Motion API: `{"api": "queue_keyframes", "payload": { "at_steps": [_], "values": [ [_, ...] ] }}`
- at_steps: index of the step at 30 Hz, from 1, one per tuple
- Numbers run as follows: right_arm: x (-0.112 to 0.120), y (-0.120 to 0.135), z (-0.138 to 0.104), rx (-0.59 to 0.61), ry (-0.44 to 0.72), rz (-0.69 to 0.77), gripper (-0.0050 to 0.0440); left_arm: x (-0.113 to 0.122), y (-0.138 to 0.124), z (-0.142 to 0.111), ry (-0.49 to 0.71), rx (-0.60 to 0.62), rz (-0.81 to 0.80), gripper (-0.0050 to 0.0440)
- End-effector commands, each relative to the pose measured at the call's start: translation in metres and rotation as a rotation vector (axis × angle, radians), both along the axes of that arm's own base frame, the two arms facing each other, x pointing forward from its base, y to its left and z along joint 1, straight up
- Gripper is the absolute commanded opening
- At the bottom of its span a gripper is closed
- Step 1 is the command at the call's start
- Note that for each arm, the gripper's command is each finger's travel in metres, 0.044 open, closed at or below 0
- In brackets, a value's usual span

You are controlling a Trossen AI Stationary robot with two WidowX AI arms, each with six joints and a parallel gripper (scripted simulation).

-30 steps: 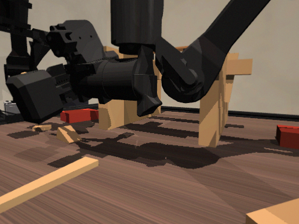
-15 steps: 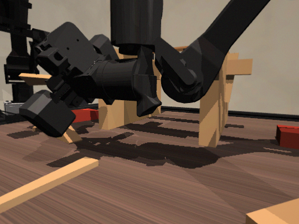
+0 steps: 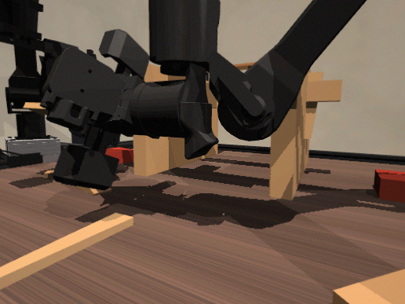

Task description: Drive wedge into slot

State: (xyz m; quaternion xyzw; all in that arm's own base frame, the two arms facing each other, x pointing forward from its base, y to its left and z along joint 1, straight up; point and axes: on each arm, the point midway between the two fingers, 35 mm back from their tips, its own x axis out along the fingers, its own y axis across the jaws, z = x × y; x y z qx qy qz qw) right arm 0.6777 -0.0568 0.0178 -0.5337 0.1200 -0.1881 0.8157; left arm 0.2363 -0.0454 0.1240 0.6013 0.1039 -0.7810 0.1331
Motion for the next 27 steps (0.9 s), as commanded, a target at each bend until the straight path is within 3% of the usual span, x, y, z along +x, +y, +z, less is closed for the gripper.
{"api": "queue_keyframes", "payload": {
  "at_steps": [1,12,20,27],
  "values": [
    [0.0,0.0,-0.003,-0.087,0.046,0.001,0.0,-0.001,0.0,0.0,0.003,-0.003,0.005,0.044],
    [0.001,0.0,-0.004,-0.352,0.175,0.001,0.0,-0.001,0.0,0.0,0.003,-0.003,0.005,0.044],
    [0.001,0.0,-0.004,-0.37,0.184,0.001,0.0,0.0,0.0,0.0,-0.001,0.003,0.019,0.044],
    [0.001,0.0,-0.004,-0.37,0.184,0.001,0.0,0.005,0.002,-0.013,-0.133,0.154,0.379,0.044]
  ]
}}
